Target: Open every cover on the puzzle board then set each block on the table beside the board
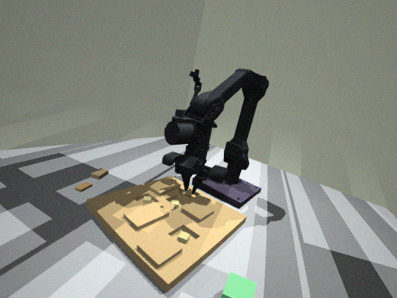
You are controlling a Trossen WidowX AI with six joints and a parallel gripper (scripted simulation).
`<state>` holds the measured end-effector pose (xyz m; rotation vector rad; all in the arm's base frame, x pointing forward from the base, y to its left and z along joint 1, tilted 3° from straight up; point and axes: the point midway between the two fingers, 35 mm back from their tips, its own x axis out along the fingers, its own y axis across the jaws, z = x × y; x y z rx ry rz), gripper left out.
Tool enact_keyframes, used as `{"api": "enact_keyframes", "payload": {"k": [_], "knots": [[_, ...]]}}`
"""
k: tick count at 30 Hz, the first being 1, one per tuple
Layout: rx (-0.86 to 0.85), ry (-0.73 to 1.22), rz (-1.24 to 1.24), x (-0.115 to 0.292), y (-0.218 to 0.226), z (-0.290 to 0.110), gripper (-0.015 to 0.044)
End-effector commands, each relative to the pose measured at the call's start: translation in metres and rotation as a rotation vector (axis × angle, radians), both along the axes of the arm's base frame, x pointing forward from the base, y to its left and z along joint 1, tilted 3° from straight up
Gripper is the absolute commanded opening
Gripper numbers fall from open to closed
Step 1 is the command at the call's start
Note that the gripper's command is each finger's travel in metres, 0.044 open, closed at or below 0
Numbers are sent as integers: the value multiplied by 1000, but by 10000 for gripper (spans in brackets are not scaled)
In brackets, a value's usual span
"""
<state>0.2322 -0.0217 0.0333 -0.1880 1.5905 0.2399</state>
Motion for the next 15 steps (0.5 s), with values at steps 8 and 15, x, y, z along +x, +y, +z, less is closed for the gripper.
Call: {"api": "enact_keyframes", "payload": {"k": [8,15], "knots": [[0,-8,0,2,0,16,80],[0,-8,-1,2,-1,25,80]]}}
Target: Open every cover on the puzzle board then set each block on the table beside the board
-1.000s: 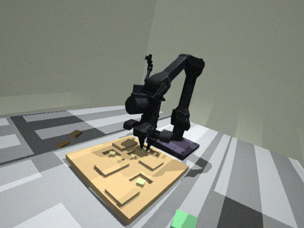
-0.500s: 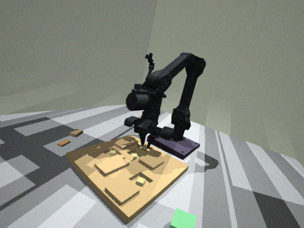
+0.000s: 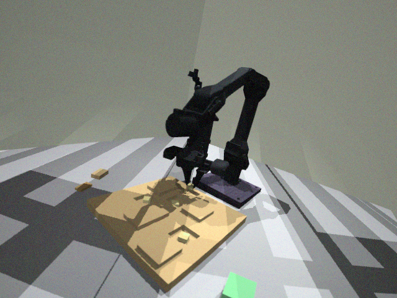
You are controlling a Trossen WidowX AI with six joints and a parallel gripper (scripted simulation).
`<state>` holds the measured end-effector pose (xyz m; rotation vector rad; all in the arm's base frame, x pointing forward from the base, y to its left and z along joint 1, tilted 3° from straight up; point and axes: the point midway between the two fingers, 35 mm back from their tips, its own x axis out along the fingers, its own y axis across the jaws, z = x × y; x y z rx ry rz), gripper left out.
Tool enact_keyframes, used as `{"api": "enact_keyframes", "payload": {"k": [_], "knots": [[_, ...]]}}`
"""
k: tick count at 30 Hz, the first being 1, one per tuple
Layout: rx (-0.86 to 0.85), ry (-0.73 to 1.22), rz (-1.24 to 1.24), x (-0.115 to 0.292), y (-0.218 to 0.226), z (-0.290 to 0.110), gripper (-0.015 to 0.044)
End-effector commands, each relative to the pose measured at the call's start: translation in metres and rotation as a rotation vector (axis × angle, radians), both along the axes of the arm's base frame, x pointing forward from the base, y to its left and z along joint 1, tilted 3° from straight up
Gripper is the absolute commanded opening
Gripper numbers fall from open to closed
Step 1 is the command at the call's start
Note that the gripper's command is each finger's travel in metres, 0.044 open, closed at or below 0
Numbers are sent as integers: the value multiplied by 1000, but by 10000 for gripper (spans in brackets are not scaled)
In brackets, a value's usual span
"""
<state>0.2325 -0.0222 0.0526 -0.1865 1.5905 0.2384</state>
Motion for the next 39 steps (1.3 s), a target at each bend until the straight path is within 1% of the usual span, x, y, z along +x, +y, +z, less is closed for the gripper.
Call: {"api": "enact_keyframes", "payload": {"k": [1,10,30,39], "knots": [[1,-7,1,1,0,7,80],[1,-7,1,1,0,18,80],[1,-7,1,2,-1,65,80],[1,-10,1,18,18,69,80]]}}
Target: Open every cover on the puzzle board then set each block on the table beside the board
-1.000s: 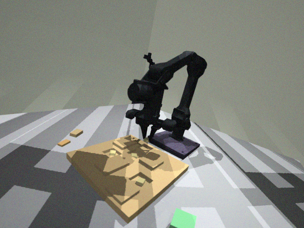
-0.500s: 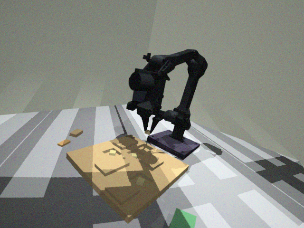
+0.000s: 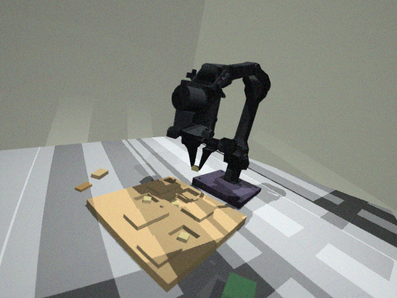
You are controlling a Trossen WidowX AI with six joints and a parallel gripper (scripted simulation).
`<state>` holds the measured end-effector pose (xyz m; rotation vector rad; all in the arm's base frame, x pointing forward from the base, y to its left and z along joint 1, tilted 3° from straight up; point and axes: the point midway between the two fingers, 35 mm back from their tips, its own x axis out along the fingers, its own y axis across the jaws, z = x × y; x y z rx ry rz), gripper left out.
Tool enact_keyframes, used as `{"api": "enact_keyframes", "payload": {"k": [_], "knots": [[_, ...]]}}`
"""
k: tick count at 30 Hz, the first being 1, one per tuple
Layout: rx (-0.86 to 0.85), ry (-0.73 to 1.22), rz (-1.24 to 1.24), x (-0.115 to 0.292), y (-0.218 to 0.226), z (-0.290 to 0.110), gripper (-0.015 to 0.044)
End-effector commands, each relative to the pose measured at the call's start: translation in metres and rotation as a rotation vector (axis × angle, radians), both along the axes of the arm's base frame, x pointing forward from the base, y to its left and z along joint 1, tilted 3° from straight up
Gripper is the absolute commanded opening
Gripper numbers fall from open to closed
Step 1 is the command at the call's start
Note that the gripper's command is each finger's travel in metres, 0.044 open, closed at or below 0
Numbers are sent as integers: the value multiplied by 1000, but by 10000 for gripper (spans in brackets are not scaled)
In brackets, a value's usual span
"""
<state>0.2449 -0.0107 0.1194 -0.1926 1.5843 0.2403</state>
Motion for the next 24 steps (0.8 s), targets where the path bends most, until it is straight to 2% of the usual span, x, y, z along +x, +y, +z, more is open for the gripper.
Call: {"api": "enact_keyframes", "payload": {"k": [1,24], "knots": [[3,-4,-4,7,9,3,80],[7,-8,-4,39,76,10,80]]}}
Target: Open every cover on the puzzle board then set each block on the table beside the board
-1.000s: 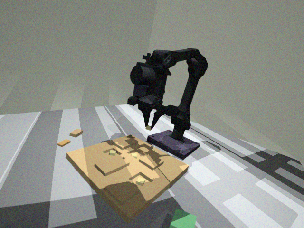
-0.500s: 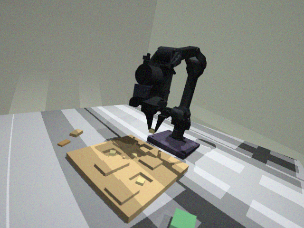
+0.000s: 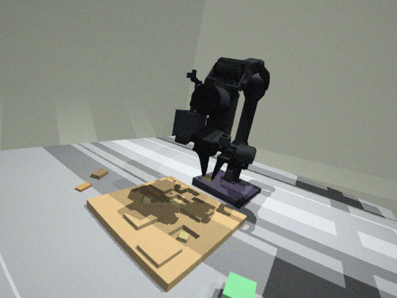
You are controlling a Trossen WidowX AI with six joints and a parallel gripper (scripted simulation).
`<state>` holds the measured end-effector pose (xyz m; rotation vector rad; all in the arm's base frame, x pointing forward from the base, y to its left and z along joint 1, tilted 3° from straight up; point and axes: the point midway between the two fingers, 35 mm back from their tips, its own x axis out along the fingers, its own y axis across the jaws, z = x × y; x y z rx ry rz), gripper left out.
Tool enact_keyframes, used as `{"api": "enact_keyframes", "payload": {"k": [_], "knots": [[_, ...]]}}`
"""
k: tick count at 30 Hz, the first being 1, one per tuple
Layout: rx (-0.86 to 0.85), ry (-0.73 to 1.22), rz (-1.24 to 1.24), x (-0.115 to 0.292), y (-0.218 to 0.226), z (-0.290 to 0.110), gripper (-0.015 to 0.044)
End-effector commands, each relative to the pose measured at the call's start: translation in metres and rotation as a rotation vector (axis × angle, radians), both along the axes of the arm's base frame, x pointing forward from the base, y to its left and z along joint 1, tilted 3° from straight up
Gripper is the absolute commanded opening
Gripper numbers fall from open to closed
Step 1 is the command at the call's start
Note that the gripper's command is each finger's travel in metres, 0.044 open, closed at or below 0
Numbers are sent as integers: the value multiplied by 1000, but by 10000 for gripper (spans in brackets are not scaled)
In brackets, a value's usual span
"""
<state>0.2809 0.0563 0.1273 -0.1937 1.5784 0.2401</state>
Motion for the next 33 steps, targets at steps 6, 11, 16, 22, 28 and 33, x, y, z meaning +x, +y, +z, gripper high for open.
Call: {"api": "enact_keyframes", "payload": {"k": [6,11,16,22,28,33], "knots": [[9,-2,-5,9,29,3,80],[10,-3,-5,12,47,3,80],[12,-3,-5,14,65,4,80],[14,-2,-5,15,87,4,80],[16,-2,-5,15,109,4,80],[18,-1,-5,13,128,3,80]]}}
